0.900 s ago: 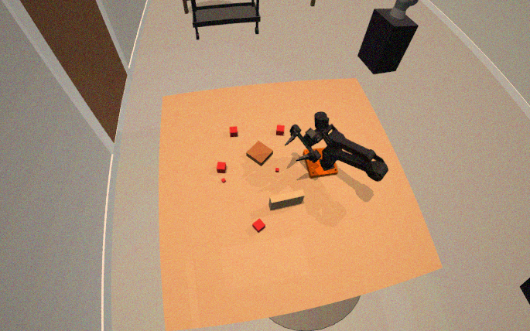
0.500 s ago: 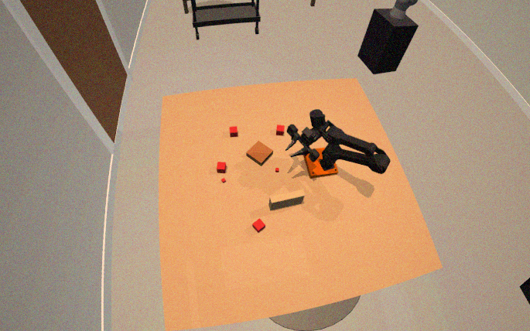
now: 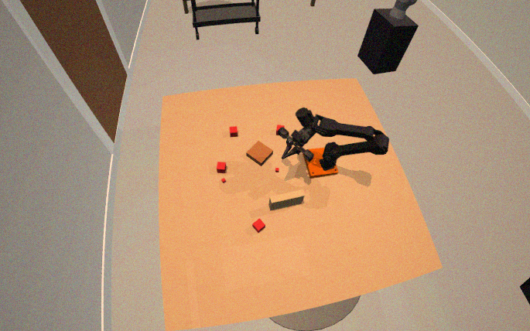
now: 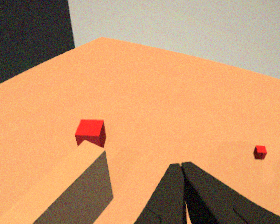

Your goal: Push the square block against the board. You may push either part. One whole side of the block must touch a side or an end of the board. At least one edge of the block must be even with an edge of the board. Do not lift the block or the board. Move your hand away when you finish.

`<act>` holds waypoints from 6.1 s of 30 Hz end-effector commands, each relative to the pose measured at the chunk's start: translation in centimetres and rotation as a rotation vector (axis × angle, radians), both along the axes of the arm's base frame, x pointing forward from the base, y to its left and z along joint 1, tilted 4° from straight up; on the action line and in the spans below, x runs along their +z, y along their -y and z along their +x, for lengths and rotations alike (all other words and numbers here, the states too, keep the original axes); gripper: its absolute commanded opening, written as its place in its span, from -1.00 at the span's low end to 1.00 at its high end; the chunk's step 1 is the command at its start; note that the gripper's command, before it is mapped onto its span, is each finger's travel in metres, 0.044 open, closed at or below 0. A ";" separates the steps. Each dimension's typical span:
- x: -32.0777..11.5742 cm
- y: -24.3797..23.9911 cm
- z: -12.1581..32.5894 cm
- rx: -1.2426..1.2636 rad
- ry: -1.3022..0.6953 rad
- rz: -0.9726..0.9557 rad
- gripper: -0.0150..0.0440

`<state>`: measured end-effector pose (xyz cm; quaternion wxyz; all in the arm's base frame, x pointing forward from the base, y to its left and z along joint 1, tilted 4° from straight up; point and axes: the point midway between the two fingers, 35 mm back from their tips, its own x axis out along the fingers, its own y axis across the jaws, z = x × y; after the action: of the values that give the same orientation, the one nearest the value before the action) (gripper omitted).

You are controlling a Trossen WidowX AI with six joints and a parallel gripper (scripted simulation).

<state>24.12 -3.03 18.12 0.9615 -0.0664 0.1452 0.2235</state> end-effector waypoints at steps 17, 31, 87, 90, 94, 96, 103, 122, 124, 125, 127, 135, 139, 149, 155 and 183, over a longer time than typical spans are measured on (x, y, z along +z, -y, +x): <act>-0.7 -4.8 4.2 0.225 -0.323 -0.168 -0.49; -2.0 -9.8 5.6 0.438 -0.522 -0.399 -0.49; -9.1 -16.8 4.3 0.861 -0.747 -0.970 -0.49; -9.1 -16.3 4.3 0.860 -0.748 -0.971 -0.49; -9.2 -15.7 4.2 0.860 -0.748 -0.971 -0.49; -9.2 -15.3 4.2 0.860 -0.748 -0.972 -0.49; -9.3 -14.3 4.0 0.860 -0.749 -0.973 -0.49; -9.3 -14.3 4.0 0.860 -0.749 -0.972 -0.49; -9.3 -14.7 4.1 0.860 -0.748 -0.972 -0.49; -9.2 -14.8 4.1 0.860 -0.748 -0.972 -0.49; -9.2 -15.1 4.1 0.860 -0.748 -0.972 -0.49; -9.1 -16.4 4.2 0.861 -0.747 -0.971 -0.49; -9.1 -17.1 4.3 0.861 -0.747 -0.970 -0.49; -4.9 -17.2 4.4 0.861 -0.746 -0.970 -0.49; -4.1 -17.1 4.3 0.861 -0.747 -0.970 -0.49; -4.1 -17.1 4.3 0.861 -0.747 -0.970 -0.49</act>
<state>28.50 14.10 14.05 0.5404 -0.4523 0.5054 0.4979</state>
